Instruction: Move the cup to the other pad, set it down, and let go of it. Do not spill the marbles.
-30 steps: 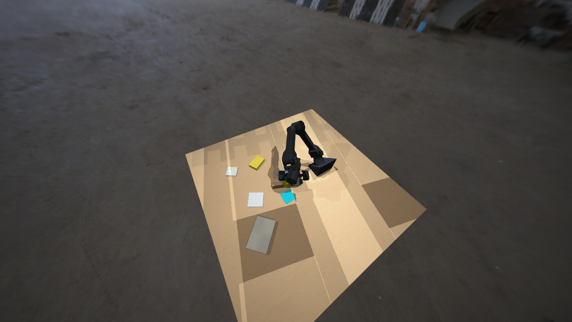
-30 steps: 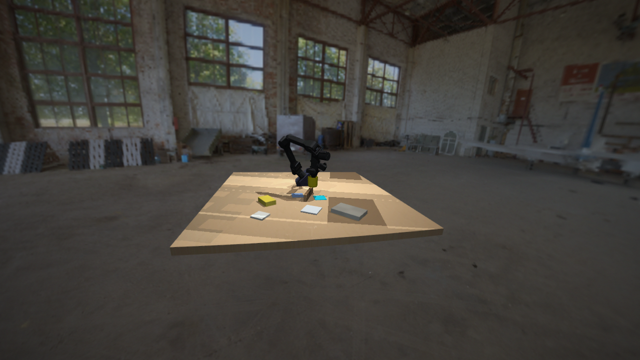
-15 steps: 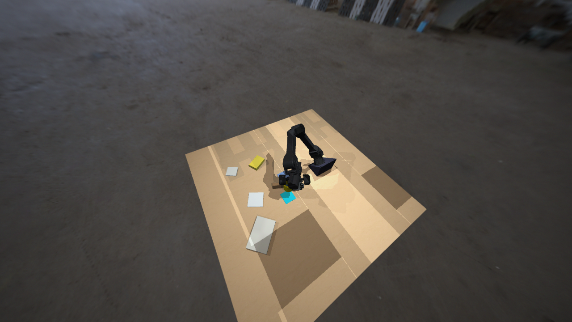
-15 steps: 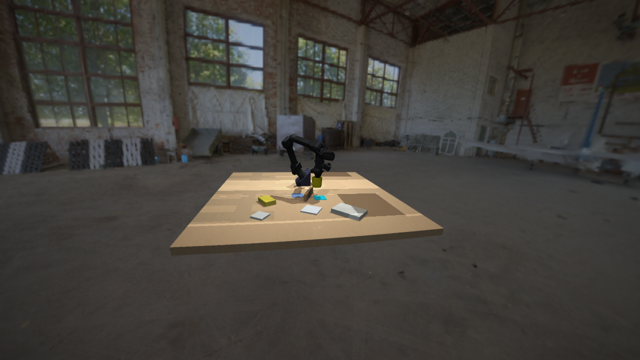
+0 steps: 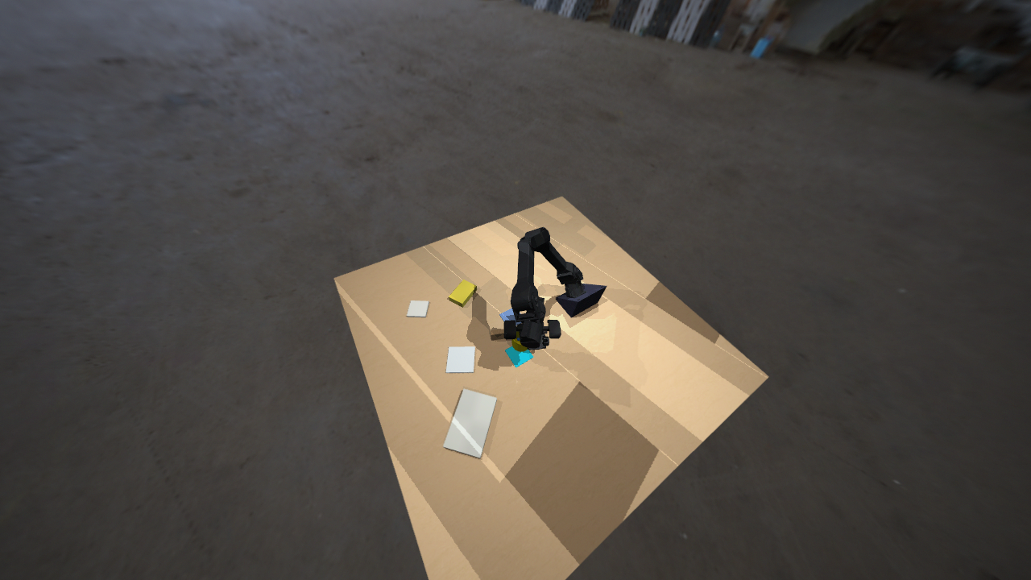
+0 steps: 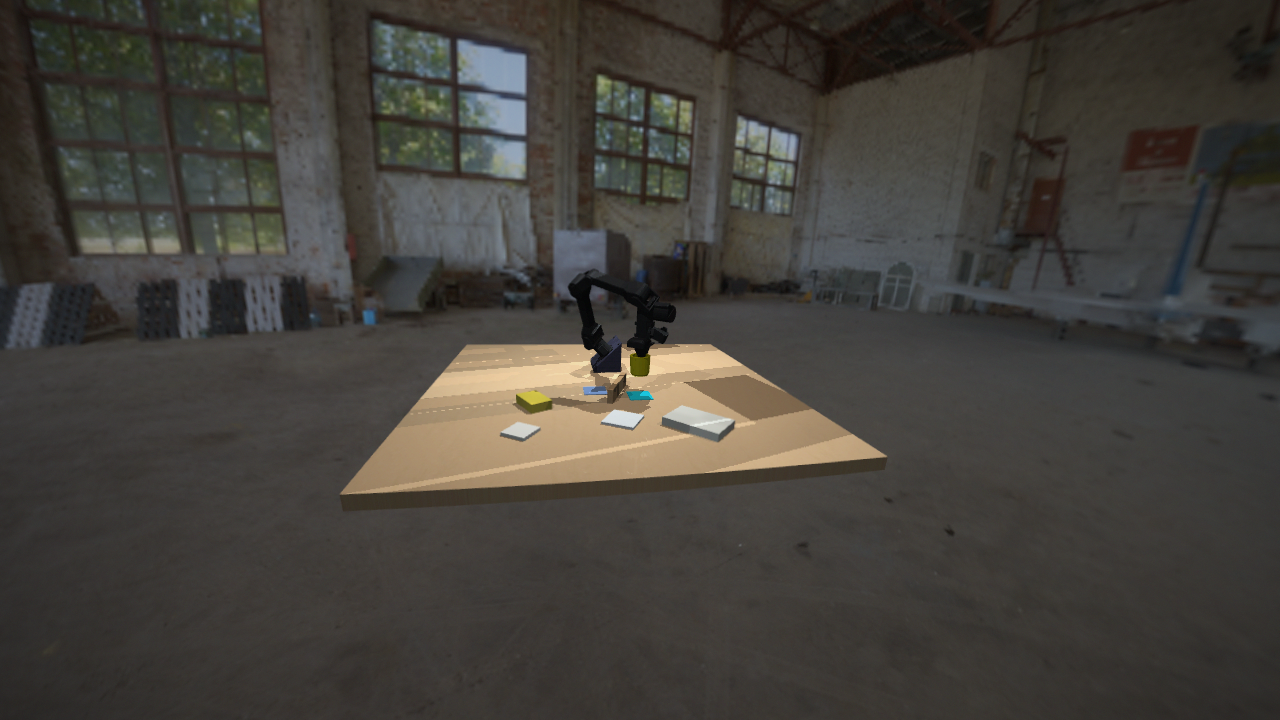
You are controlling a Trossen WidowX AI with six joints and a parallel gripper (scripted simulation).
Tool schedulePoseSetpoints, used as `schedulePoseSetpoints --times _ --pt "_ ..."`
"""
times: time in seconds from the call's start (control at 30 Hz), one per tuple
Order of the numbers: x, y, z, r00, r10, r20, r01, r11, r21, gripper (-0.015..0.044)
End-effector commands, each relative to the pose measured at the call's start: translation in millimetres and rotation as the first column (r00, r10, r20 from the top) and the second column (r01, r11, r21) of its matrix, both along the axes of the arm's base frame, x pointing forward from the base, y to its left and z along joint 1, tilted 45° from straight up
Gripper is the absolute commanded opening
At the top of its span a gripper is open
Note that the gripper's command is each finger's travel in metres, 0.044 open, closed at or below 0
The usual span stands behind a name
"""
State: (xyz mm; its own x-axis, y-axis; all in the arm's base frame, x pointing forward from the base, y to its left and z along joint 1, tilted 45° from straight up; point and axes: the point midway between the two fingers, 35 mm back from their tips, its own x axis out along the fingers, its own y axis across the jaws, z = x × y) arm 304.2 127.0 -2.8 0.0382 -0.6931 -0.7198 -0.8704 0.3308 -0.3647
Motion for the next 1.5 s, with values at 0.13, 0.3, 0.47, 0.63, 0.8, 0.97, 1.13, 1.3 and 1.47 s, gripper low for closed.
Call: schedulePoseSetpoints --times 0.13,0.3,0.47,0.63,0.8,0.97,1.13,1.3,1.47 --pt "1.7 -5.2 -8.8 1.0 -0.004 0.002 0.004 1.0 0.001 0.0" --pt "2.6 -10.0 -14.3 1.0 -0.004 0.002 0.004 1.0 0.001 0.0" --pt "3.4 -15.0 -19.8 1.0 -0.004 0.002 0.004 1.0 0.0 0.0" --pt "4.1 -20.1 -25.4 1.0 -0.004 0.003 0.004 1.0 0.0 0.0" --pt "4.6 -25.2 -30.9 1.0 -0.004 0.003 0.004 1.0 0.0 0.0" --pt "4.9 -30.3 -36.4 1.0 -0.004 0.003 0.004 1.0 0.0 0.0" --pt "4.9 -35.1 -41.5 1.0 -0.004 0.003 0.004 1.0 -0.001 0.0" --pt "4.7 -40.0 -46.4 1.0 -0.004 0.003 0.004 1.0 -0.001 0.0" --pt "4.4 -45.0 -51.3 1.0 -0.004 0.003 0.004 1.0 -0.002 0.0"
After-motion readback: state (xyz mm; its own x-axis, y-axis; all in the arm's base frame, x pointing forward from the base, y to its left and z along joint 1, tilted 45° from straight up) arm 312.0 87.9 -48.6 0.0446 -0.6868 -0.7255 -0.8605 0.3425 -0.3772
